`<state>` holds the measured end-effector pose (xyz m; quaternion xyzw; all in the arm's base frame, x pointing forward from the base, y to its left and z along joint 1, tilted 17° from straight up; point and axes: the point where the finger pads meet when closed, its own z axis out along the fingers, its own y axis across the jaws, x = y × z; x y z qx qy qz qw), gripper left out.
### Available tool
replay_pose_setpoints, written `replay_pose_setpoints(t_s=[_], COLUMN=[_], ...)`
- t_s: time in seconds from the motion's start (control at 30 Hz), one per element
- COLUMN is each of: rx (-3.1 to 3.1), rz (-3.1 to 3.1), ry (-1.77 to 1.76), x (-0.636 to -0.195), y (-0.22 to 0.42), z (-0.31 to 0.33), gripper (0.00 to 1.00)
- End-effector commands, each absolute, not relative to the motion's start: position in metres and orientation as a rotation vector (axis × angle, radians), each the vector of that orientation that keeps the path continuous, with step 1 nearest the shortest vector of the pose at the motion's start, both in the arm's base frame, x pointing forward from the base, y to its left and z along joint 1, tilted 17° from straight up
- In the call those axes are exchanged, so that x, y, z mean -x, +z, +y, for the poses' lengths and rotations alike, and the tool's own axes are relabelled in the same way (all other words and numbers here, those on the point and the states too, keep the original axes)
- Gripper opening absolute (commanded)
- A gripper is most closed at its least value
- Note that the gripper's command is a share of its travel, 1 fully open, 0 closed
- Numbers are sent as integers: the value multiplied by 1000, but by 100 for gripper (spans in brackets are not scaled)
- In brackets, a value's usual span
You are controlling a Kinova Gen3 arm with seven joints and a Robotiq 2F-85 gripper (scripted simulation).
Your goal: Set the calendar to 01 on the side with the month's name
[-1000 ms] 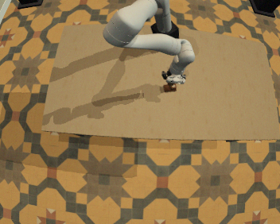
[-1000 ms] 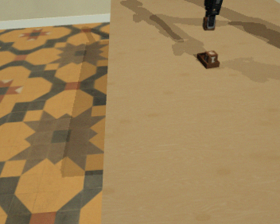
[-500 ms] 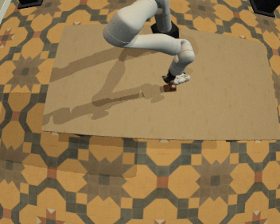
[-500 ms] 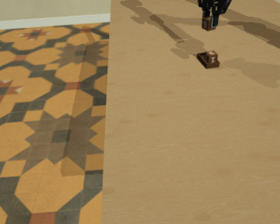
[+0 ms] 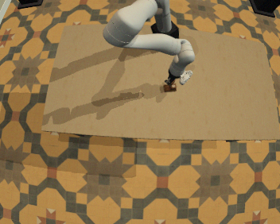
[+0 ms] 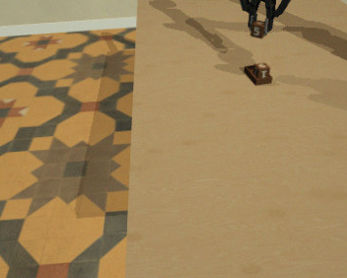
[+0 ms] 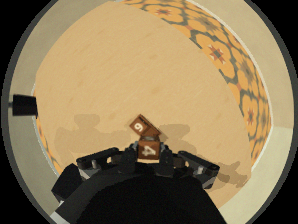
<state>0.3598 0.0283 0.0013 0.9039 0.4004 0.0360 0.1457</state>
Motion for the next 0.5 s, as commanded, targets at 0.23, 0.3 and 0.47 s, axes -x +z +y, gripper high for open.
replay_pose_setpoints(t_s=[0.23,0.3,0.47], rx=[-2397,-2355,-2292], rz=[1525,1588,1676], ry=[36,25,8], x=[-360,-360,-360], y=[2,2,2], z=[28,28,28], gripper=[28,28,28])
